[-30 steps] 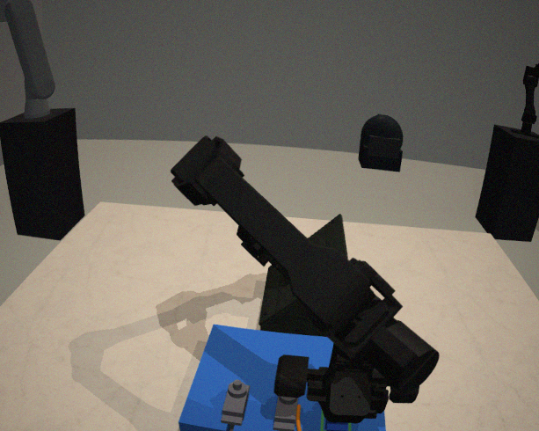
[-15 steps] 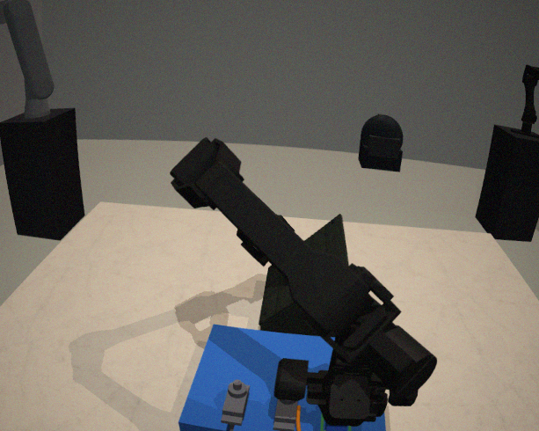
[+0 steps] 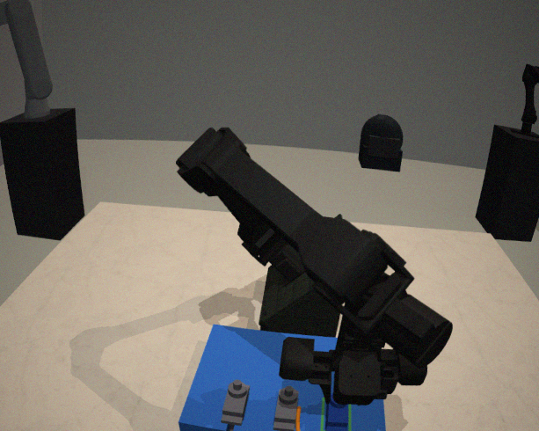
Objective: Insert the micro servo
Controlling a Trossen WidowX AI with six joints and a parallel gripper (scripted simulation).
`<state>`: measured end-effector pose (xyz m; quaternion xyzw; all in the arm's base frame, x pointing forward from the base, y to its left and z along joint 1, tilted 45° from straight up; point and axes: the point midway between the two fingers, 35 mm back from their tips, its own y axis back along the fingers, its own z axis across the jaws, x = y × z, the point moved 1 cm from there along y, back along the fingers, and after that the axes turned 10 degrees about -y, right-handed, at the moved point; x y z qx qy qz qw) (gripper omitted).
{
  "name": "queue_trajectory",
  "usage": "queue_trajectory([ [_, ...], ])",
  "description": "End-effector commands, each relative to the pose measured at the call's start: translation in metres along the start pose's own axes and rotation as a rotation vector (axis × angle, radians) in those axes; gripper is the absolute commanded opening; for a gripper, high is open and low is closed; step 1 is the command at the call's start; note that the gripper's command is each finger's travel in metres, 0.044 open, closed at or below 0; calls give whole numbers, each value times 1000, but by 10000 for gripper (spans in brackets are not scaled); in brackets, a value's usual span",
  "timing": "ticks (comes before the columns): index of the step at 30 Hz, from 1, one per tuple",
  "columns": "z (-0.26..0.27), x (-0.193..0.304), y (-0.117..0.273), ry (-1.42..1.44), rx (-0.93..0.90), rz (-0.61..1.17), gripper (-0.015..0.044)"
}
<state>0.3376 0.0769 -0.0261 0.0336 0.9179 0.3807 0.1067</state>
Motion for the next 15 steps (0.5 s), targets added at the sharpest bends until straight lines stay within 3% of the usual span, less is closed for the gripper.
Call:
queue_trajectory([
  [1,-1,13,9,2,-3,6,266],
  [8,-18,99,64,-6,-6,17,440],
  [15,-19,101,67,-6,-6,16,440],
])
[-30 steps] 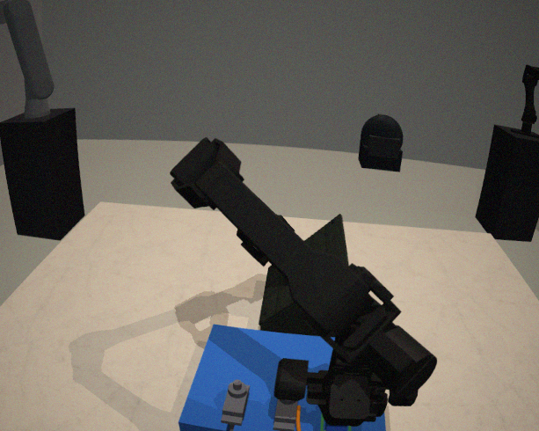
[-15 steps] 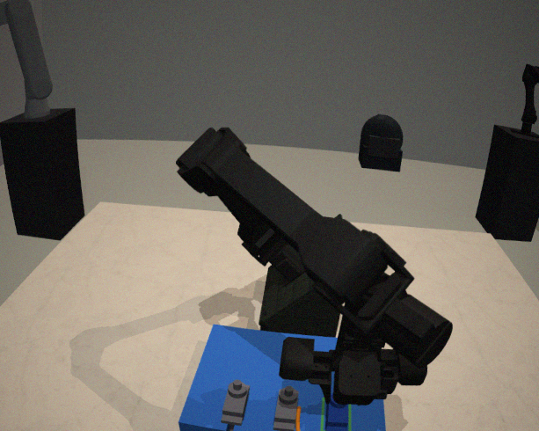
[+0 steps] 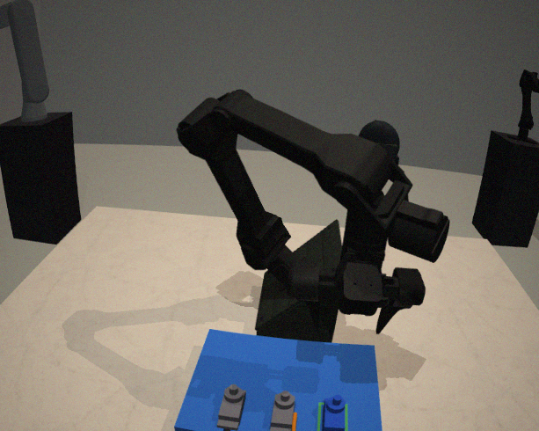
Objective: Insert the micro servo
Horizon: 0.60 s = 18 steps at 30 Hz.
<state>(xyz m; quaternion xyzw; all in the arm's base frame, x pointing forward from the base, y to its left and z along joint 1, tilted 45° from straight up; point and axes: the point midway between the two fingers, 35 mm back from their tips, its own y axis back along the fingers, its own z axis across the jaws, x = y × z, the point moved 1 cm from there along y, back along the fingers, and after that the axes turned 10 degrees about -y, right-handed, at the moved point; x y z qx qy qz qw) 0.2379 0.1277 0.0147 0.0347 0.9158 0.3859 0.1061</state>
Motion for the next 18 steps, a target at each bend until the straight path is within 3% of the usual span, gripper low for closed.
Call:
queue_trajectory([
  [1,-3,4,4,-6,4,12,440],
  [7,-3,4,49,3,-3,-2,440],
  [18,-3,4,51,3,-3,-2,440],
])
